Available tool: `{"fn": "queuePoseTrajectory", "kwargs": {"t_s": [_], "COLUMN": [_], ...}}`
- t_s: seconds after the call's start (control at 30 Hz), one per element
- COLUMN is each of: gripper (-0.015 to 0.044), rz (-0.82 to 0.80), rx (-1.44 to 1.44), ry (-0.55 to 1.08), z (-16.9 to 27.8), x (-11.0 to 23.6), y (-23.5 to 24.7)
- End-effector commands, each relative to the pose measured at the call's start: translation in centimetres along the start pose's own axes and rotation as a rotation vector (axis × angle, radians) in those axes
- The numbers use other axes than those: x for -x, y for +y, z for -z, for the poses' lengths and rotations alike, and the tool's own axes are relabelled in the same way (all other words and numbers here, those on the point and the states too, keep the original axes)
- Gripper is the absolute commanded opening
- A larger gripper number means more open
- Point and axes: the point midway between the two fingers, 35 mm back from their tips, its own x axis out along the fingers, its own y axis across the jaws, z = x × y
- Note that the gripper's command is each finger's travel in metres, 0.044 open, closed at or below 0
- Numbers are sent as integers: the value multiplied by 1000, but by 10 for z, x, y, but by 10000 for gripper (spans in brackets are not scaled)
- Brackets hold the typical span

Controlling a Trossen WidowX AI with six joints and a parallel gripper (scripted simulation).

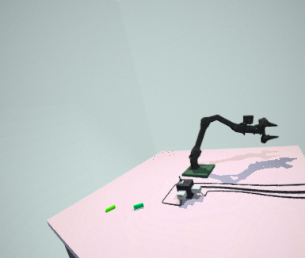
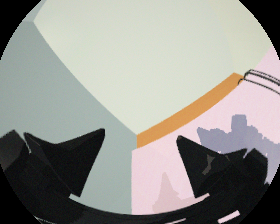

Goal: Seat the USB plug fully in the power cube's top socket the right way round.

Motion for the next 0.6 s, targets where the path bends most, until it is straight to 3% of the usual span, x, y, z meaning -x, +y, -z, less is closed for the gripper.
{"fn": "queuePoseTrajectory", "kwargs": {"t_s": [0.0, 0.27, 0.57], "gripper": [440, 440, 440], "rz": [119, 375, 729], "rx": [149, 331, 620], "ry": [-23, 5, 224], "z": [-58, -159, -272], "x": [-11, -1, 79], "y": [-44, -152, -298]}}
